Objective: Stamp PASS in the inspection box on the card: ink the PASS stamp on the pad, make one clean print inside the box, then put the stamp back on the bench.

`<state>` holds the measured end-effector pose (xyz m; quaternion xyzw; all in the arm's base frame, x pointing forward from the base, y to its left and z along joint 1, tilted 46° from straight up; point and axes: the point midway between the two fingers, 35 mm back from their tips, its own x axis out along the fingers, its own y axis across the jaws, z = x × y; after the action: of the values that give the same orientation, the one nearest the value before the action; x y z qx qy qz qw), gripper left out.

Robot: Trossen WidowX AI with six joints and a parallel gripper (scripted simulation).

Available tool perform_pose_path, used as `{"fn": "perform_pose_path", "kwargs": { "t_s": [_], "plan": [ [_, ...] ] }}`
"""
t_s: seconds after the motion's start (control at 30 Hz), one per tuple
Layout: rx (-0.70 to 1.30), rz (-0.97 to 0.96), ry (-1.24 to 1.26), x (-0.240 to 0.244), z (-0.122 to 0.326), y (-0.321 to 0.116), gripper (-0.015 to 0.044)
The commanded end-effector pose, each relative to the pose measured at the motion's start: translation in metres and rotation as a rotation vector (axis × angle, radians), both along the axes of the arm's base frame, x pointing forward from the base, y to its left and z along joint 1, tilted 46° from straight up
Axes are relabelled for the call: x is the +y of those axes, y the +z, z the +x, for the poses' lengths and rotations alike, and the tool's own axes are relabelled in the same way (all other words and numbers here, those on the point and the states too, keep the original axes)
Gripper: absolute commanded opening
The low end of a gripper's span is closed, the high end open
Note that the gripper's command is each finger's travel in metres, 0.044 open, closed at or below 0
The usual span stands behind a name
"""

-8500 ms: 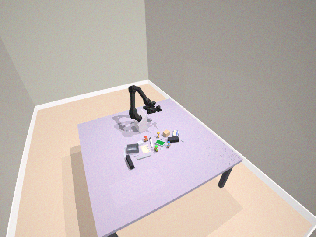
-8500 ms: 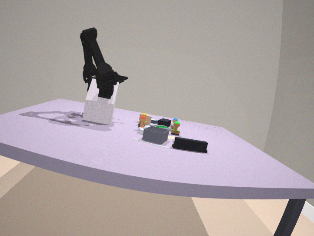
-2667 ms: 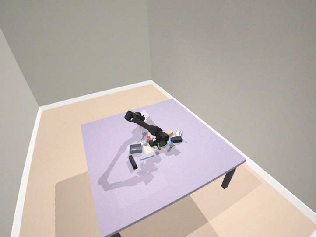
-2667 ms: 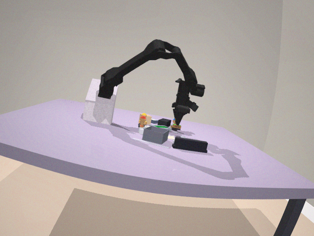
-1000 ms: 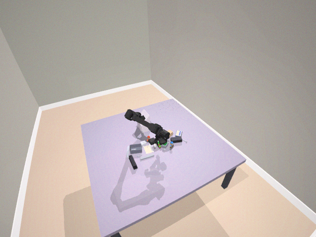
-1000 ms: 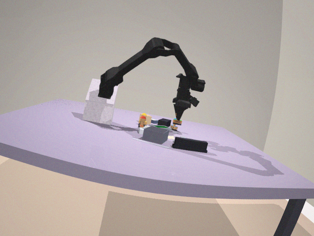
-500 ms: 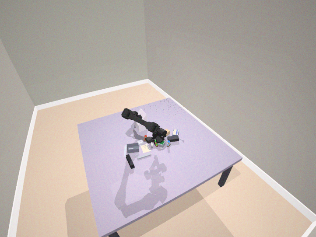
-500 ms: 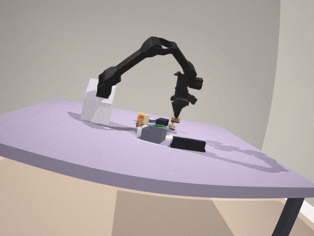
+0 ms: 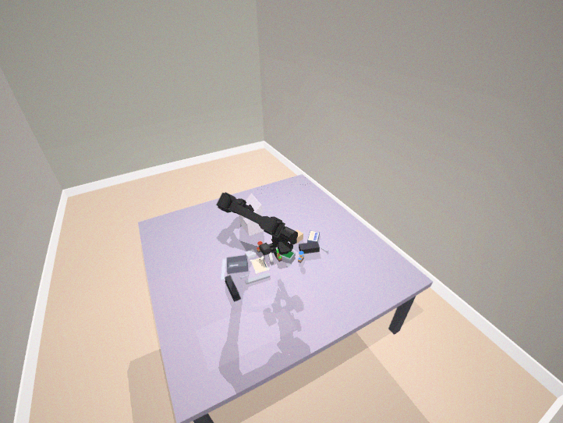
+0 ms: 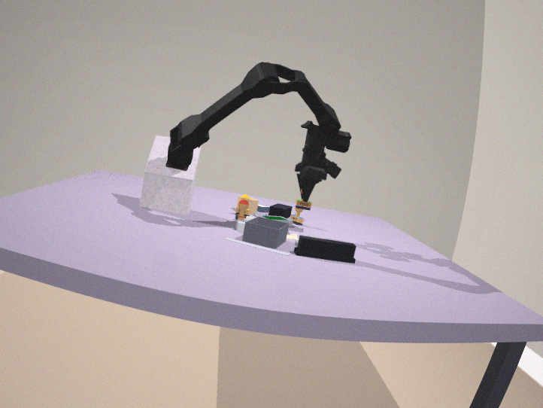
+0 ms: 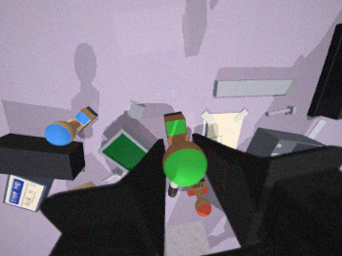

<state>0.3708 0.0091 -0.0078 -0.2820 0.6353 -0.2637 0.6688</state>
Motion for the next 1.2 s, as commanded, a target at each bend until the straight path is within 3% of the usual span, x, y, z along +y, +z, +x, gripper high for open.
{"fn": "perform_pose_path", "kwargs": {
  "t_s": [0.0, 0.4, 1.17],
  "plan": [
    [-0.004, 0.005, -0.003, 0.005, -0.003, -0.002, 0.0000],
    [-0.001, 0.008, -0.003, 0.053, -0.062, -0.052, 0.0000],
    [0.000, 0.008, -0.001, 0.045, -0.062, -0.062, 0.0000]
  ]
}}
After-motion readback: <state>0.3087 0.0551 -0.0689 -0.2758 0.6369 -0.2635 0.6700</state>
